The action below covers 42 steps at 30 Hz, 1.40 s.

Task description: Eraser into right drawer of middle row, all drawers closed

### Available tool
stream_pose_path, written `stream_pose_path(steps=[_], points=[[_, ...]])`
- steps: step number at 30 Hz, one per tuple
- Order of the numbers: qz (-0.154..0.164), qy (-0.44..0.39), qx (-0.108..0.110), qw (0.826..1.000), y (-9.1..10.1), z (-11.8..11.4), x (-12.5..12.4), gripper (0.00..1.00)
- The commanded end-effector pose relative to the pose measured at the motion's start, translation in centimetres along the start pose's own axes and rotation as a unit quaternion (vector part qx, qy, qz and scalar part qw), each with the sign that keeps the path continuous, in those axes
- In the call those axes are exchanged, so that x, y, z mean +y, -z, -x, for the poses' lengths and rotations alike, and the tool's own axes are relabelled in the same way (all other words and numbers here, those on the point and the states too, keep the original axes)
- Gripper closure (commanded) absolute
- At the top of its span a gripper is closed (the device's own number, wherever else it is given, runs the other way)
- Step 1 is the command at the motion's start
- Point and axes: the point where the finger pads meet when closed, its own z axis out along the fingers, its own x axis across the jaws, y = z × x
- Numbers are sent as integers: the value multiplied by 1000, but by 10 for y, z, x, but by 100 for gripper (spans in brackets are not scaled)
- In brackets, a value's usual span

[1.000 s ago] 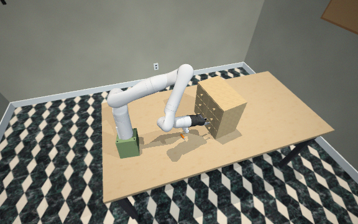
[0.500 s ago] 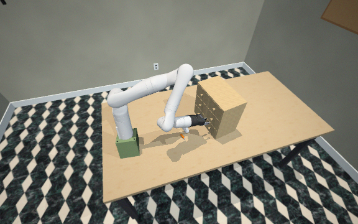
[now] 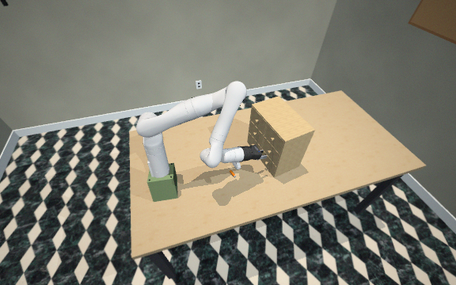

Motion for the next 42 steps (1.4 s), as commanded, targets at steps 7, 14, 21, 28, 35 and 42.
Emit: stream_pose_path(steps=[7,14,21,28,35,42], points=[[1,1,0,1000,-5,0,3,33],[1,1,0,1000,-16,0,7,33],[1,1,0,1000,-24,0,10,33],[1,1,0,1000,-31,0,13,33],[1,1,0,1000,-32,0,13,33],[1,1,0,1000,-32,0,13,33]])
